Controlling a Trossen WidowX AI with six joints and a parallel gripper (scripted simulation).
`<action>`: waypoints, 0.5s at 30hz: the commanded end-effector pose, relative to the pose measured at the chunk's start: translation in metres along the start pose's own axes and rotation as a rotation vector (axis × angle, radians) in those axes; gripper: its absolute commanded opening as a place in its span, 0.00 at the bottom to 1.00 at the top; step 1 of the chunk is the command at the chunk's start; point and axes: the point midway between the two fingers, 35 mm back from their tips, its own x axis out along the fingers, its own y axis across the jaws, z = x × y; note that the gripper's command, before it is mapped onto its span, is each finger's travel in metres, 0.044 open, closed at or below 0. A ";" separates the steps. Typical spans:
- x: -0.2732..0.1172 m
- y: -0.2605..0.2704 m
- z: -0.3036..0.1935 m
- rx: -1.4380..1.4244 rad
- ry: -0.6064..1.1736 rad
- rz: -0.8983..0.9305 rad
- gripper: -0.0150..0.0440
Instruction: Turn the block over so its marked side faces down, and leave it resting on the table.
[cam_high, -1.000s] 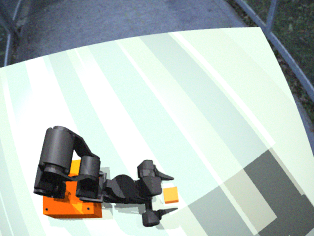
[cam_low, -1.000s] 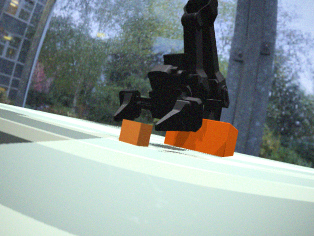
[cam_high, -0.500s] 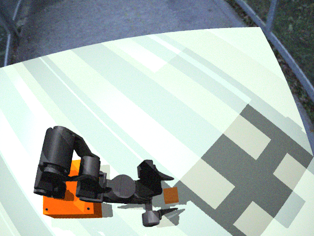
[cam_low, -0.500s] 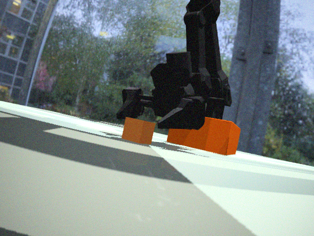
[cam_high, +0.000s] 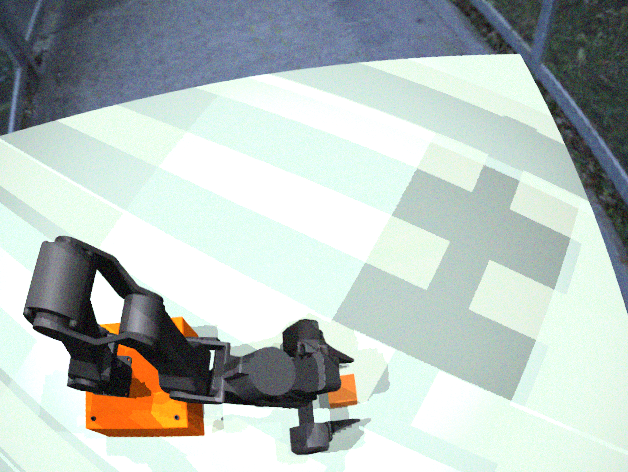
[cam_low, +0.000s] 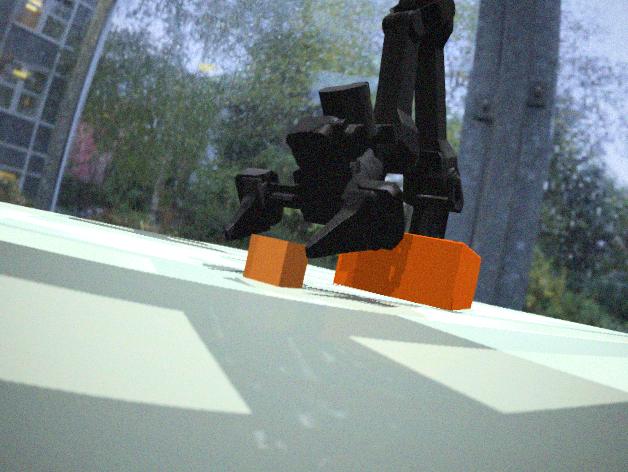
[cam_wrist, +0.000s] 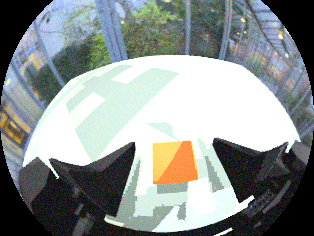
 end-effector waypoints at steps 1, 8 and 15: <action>-0.018 0.001 0.019 0.019 0.217 -0.006 1.00; -0.047 0.002 0.051 -0.020 0.267 -0.002 1.00; -0.063 0.005 0.038 -0.025 0.377 0.010 1.00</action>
